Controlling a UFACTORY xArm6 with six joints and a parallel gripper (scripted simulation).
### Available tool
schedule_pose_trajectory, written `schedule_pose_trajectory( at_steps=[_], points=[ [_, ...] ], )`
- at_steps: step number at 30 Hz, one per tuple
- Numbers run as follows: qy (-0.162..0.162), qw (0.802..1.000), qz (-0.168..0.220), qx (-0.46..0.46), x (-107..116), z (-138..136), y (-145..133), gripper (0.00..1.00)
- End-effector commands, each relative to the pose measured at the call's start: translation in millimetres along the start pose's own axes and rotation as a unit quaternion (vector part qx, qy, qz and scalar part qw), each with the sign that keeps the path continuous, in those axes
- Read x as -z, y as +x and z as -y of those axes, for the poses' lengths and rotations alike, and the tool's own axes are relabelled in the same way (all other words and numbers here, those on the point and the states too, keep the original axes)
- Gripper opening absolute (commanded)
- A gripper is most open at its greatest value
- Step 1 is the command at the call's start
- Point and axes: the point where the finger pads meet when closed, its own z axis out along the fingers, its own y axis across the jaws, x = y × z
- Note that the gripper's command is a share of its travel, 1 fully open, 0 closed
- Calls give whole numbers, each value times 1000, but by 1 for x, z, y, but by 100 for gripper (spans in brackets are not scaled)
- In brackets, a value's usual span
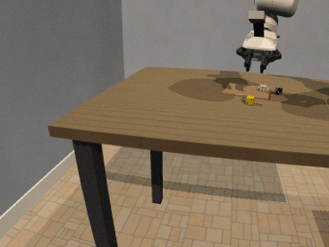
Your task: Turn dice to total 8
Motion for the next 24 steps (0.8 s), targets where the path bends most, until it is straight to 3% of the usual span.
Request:
schedule_pose_trajectory(
  at_steps=[1,10,15,17,20,24],
  points=[
    [0,1000,0,0,3,0,5,36],
    [-1,1000,21,0,2,-1,7,36],
    [-3,995,102,1,-2,-1,16,36],
    [-3,995,102,1,-2,-1,16,36],
    [-4,985,171,2,-7,-1,24,36],
    [-5,974,227,3,-11,-1,31,36]
  ],
)
